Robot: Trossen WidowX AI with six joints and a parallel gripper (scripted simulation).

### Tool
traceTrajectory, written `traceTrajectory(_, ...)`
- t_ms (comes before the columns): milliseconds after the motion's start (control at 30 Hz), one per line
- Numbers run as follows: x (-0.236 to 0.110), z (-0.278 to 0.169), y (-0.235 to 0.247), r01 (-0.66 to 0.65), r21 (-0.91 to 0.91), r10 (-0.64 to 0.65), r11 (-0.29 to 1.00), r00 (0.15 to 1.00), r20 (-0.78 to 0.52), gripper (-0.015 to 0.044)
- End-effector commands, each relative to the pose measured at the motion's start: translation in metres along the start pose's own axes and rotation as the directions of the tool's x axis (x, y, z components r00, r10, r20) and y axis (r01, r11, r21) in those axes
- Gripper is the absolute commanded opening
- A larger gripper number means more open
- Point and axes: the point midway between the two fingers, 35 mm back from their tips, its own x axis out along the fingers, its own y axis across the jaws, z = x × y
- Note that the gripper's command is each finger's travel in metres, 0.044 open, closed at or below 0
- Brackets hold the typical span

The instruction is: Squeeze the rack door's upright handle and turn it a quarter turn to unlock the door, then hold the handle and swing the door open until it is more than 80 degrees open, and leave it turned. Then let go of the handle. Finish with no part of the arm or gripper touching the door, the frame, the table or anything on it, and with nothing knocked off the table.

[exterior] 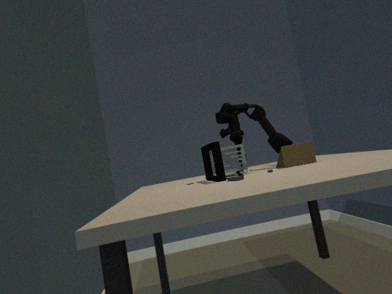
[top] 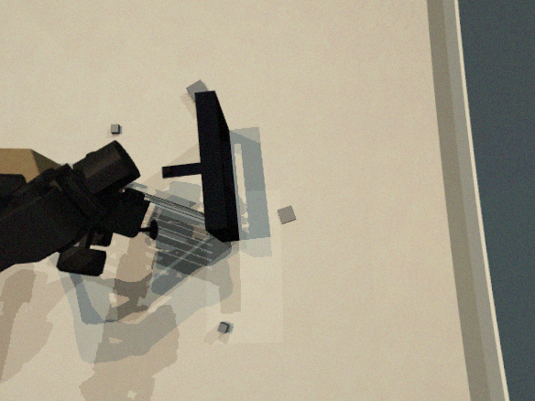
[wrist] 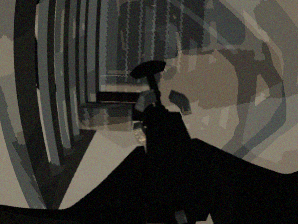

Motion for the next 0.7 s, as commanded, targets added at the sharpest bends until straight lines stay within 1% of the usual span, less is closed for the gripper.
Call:
traceTrajectory(0,0.0,0.003,-0.012,0.005,-0.074,-0.005,0.997,1.0,0.005,0.0009)
traceTrajectory(667,0.0,0.019,-0.052,0.008,-0.336,-0.006,0.942,1.0,0.006,0.0009)
